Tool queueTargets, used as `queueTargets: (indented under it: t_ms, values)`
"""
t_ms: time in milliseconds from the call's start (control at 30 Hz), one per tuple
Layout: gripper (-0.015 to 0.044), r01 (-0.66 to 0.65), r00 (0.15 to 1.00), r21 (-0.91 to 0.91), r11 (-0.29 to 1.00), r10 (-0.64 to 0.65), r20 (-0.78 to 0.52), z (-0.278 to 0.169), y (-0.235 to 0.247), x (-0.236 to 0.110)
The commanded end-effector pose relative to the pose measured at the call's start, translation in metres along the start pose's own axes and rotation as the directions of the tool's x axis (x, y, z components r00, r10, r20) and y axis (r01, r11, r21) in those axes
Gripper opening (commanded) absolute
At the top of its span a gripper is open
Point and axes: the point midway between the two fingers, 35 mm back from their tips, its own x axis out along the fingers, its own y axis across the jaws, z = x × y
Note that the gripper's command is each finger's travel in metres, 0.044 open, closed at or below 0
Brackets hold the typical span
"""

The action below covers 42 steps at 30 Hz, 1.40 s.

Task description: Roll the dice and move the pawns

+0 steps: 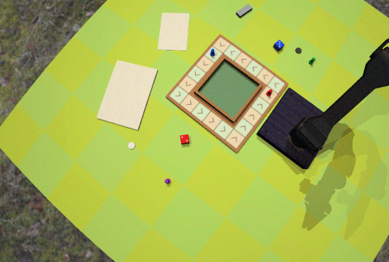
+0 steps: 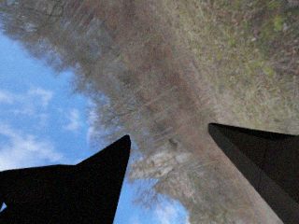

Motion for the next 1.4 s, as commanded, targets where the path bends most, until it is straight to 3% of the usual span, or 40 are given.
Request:
queueTargets:
  t_ms: [0,133,300,433,567,767,1033,1367]
  values:
    - [0.0374,0.002,1.0,-0.001,1.0,-0.002,0.003,0.001,0.0,0.001]
    - [0.0275,0.047,0.997,-0.021,0.999,-0.045,0.066,0.015,-0.007,0.026]
    - [0.0275,0.165,0.966,-0.055,0.985,-0.15,0.211,0.055,-0.028,0.079]
    - [0.0275,0.186,0.936,-0.024,0.982,-0.17,0.309,0.086,-0.035,0.111]
    - [0.0275,0.298,0.858,0.001,0.954,-0.269,0.438,0.139,-0.059,0.151]
    - [0.0275,0.442,0.709,0.072,0.894,-0.398,0.582,0.219,-0.097,0.185]
    - [0.0275,0.596,0.447,0.235,0.768,-0.56,0.698,0.334,-0.158,0.191]
    - [0.0275,0.689,0.089,0.494,0.53,-0.738,0.669,0.457,-0.25,0.145]
